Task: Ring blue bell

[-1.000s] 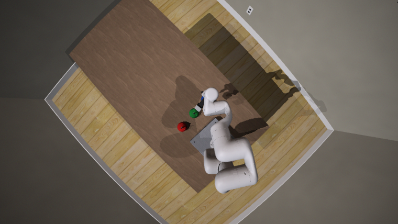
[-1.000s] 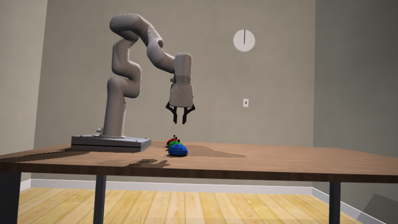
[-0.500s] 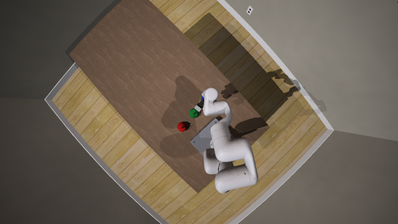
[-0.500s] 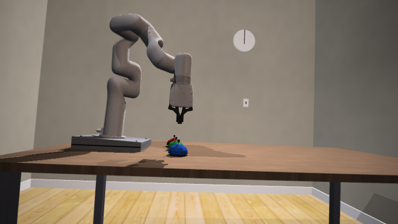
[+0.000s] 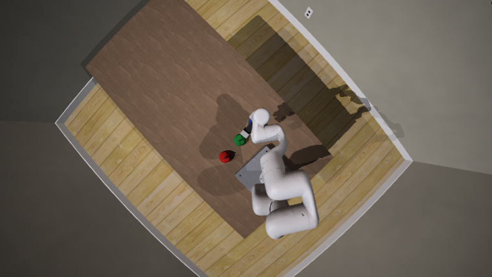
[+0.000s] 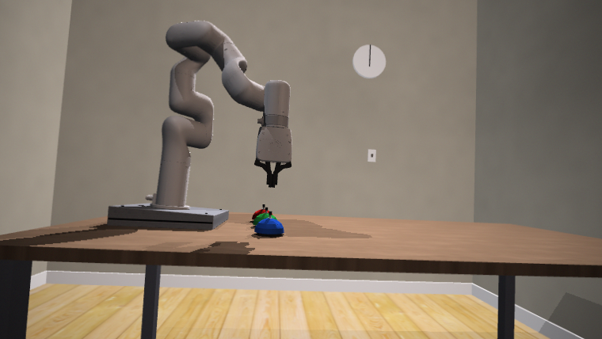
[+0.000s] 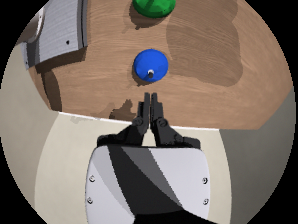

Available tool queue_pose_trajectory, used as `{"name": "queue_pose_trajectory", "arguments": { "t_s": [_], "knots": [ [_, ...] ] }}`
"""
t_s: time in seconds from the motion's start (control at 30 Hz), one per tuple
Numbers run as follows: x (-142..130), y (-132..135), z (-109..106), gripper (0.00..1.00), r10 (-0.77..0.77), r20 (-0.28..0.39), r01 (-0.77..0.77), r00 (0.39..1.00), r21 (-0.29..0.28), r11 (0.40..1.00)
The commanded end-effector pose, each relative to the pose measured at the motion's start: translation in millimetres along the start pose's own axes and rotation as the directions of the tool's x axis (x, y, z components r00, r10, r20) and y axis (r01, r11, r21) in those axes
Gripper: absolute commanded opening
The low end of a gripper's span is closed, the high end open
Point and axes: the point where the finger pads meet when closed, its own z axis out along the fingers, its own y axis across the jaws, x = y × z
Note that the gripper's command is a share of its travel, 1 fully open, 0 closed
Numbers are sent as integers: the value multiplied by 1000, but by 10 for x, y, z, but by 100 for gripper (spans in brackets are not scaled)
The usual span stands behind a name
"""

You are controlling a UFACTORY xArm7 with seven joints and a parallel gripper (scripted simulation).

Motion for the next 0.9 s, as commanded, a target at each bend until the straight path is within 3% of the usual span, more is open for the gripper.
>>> {"name": "queue_pose_trajectory", "arguments": {
  "t_s": [0.0, 0.87],
  "knots": [
    [-9, 11, -14, 0, 0, 3, 0, 1000, -3, 1000],
    [-6, 13, 101, 0, -6, -5, 6, 1000, -5, 1000]
  ]
}}
